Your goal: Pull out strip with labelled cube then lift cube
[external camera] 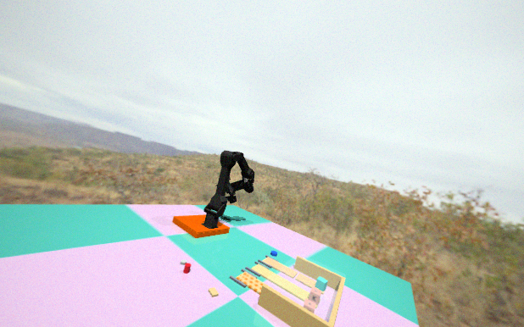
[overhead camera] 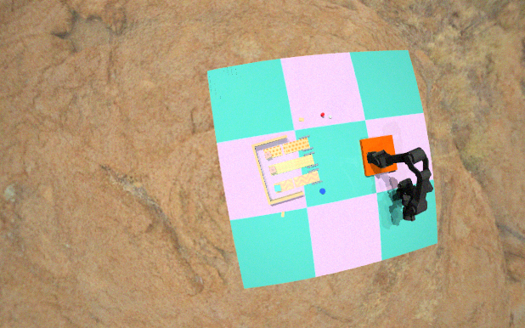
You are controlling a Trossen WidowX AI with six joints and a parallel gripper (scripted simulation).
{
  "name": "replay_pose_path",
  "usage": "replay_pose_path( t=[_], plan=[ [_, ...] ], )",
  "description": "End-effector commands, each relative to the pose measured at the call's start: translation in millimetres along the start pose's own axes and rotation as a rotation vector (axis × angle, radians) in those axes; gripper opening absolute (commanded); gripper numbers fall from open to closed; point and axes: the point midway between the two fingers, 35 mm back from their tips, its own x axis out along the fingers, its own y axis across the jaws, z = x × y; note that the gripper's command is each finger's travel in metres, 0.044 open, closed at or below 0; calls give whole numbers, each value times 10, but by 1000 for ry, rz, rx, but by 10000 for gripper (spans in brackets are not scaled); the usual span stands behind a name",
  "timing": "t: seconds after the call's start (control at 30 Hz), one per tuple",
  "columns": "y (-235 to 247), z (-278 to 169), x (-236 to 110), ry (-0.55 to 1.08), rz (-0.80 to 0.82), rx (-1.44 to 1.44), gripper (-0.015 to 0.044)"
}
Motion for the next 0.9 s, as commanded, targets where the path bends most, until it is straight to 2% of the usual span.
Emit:
replay_pose_path(
  t=[0.0,0.17,0.4,0.63,0.87],
  plan=[
    [15,-5,-14,7,5,-11,400],
    [404,-89,-404,158,183,-284,400],
    [1009,-14,-1139,263,589,-643,400],
    [1421,283,-1780,184,967,-834,400],
    [1687,747,-2338,-25,1284,-912,400]
  ],
)
